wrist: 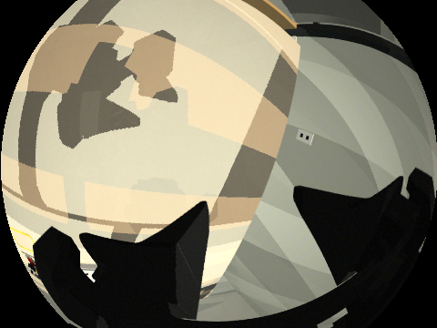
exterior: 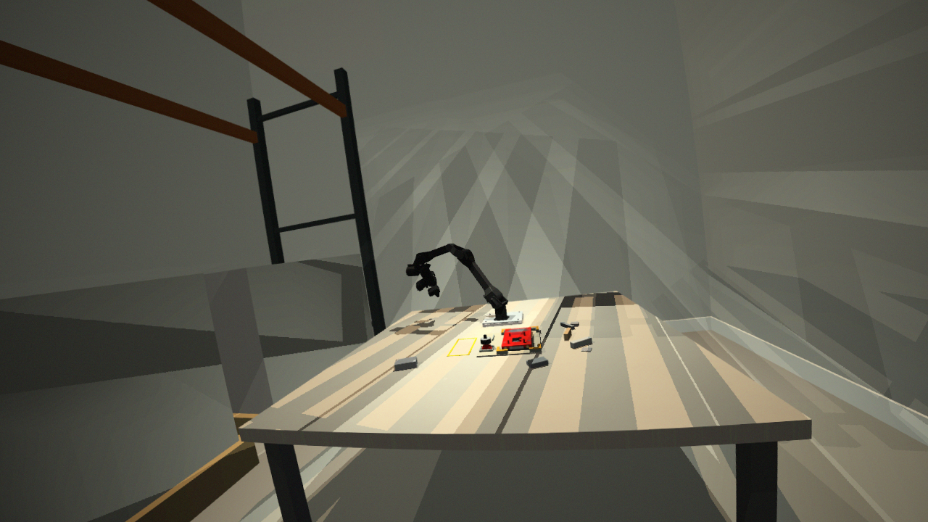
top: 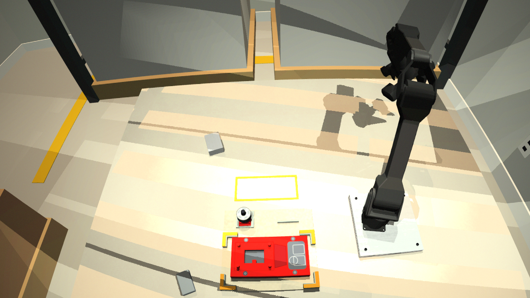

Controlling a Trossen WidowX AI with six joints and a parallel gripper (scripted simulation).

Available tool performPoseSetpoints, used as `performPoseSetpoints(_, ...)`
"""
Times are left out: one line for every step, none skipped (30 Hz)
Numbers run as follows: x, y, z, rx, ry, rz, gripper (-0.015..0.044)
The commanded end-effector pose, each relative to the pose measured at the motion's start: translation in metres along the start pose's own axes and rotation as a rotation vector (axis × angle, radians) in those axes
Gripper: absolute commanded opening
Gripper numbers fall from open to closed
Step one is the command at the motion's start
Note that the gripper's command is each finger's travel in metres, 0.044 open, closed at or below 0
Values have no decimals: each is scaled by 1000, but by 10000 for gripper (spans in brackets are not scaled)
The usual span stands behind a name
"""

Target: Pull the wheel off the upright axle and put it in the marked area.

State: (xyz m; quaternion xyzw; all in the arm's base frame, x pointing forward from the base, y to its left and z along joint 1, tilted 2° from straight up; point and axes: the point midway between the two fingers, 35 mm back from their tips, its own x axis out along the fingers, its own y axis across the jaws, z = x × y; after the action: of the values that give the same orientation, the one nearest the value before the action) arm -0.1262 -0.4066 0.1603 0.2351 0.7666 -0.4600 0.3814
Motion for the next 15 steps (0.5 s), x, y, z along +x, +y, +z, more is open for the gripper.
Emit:
performPoseSetpoints(-42, 45, 30, -66, -113, 8, 300)
performPoseSetpoints(-49, 57, 34, -78, -130, 17, 300)
performPoseSetpoints(-57, 70, 40, -97, -152, 23, 300)
performPoseSetpoints(-66, 83, 47, -119, -176, 28, 300)
performPoseSetpoints(-76, 96, 52, -141, -200, 33, 300)
performPoseSetpoints(-85, 110, 58, -164, -223, 38, 300)
performPoseSetpoints(-94, 123, 62, -187, -245, 44, 300)
performPoseSetpoints(-103, 137, 66, -209, -266, 49, 300)
performPoseSetpoints(-111, 150, 69, -232, -287, 55, 300)
performPoseSetpoints(-120, 165, 71, -255, -307, 62, 300)
performPoseSetpoints(-129, 179, 73, -279, -328, 68, 300)
performPoseSetpoints(-138, 193, 74, -303, -348, 75, 300)
performPoseSetpoints(-146, 208, 75, -327, -367, 82, 300)
performPoseSetpoints(-155, 222, 74, -352, -386, 89, 300)
performPoseSetpoints(-163, 237, 73, -377, -404, 97, 300)
